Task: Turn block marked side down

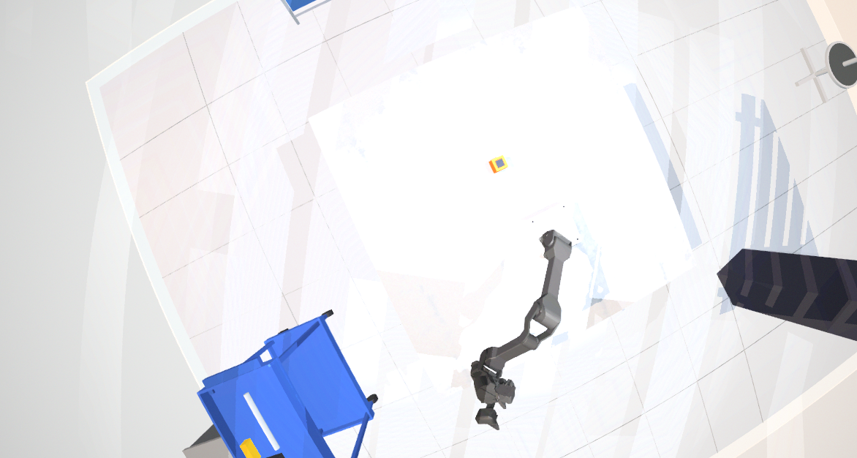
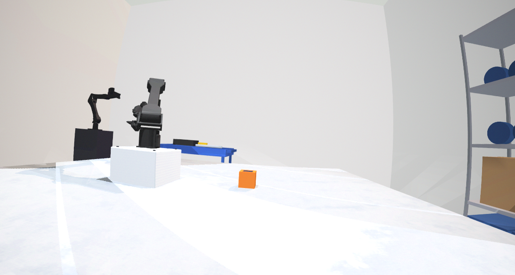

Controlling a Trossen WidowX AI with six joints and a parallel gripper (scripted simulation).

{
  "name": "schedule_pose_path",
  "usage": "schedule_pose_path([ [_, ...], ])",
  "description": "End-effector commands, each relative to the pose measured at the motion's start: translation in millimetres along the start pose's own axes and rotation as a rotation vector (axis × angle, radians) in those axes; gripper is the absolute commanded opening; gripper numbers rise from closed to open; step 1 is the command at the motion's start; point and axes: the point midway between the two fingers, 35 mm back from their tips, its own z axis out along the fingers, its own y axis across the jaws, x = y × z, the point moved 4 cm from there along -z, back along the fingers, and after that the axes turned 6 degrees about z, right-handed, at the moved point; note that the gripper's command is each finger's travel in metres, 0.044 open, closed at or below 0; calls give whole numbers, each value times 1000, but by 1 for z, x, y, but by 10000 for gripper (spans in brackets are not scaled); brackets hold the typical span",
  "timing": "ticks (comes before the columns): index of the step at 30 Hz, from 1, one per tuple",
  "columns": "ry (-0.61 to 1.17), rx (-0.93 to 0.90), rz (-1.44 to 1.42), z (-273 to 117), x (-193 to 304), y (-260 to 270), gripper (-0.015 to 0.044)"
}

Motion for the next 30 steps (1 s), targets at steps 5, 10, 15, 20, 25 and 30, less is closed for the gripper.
schedule_pose_path([
  [5,301,143,268,-111,58,-39,440],
  [10,468,248,427,-183,84,-50,440],
  [15,628,370,589,-258,101,-54,440],
  [20,777,509,753,-336,108,-50,440],
  [25,915,663,918,-413,104,-38,440],
  [30,1040,833,1084,-486,89,-19,440],
])
